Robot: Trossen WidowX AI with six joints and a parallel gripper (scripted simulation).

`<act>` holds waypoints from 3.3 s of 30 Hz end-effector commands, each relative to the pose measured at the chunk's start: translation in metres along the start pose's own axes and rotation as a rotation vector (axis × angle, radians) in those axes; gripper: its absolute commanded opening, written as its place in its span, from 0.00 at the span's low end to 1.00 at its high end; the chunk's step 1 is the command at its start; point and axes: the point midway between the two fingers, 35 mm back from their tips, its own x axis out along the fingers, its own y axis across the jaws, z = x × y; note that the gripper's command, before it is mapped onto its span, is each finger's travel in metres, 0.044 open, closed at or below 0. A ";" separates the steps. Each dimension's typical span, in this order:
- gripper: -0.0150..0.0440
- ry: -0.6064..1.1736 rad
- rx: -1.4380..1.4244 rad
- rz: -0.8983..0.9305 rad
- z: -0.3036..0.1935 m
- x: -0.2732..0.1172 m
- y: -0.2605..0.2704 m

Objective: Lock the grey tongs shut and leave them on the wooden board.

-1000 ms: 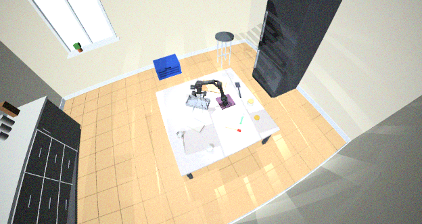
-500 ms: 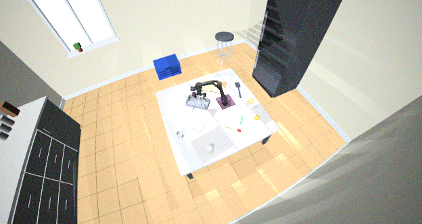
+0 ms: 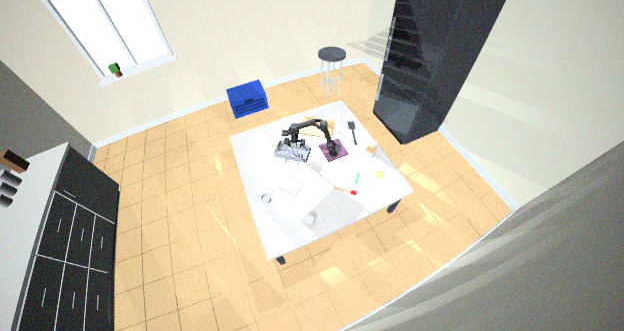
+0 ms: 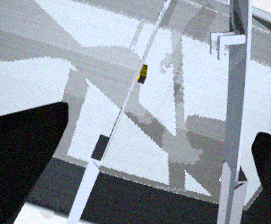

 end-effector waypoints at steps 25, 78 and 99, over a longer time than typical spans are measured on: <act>1.00 0.006 0.001 -0.009 -0.002 0.043 -0.007; 0.33 0.000 0.000 -0.002 -0.001 0.039 -0.004; 0.00 0.002 0.000 -0.004 -0.001 -0.002 0.003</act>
